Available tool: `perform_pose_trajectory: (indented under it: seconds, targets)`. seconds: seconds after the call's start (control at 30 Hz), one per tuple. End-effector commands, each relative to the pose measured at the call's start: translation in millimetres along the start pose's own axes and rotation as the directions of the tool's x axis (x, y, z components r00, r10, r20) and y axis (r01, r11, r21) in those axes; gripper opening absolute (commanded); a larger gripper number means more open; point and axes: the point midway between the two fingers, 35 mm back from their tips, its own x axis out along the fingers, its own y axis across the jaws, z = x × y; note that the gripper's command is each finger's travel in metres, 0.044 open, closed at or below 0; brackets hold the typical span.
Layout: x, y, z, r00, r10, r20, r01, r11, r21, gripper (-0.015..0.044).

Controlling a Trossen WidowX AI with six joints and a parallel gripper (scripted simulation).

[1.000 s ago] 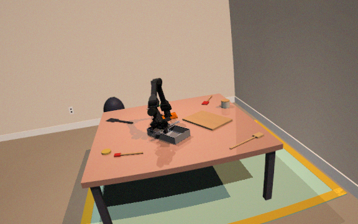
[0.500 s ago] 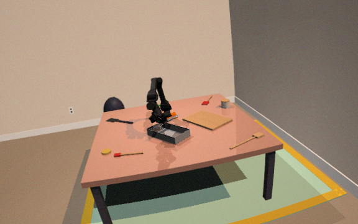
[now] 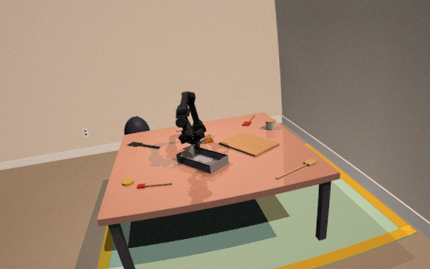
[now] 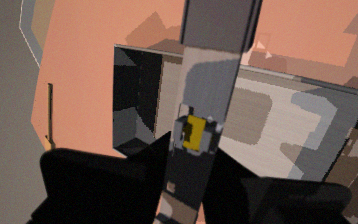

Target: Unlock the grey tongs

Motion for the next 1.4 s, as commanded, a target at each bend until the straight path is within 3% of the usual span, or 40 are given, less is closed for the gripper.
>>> perform_pose_trajectory:
  seconds: [0.0,0.7,1.07,1.37]
  targets:
    - [0.6,0.7,0.4,0.999,-0.044,0.001,0.044,0.999,0.007,-0.0150]
    - [-3.8,-10.8,-6.6,0.886,-0.463,0.003,0.463,0.886,0.003,-0.0150]
    - [-2.5,-8.8,-10.2,0.882,-0.471,-0.002,0.471,0.882,-0.018,-0.0150]
    - [1.9,31.4,-43.5,0.889,-0.458,0.007,0.448,0.867,-0.219,-0.0150]
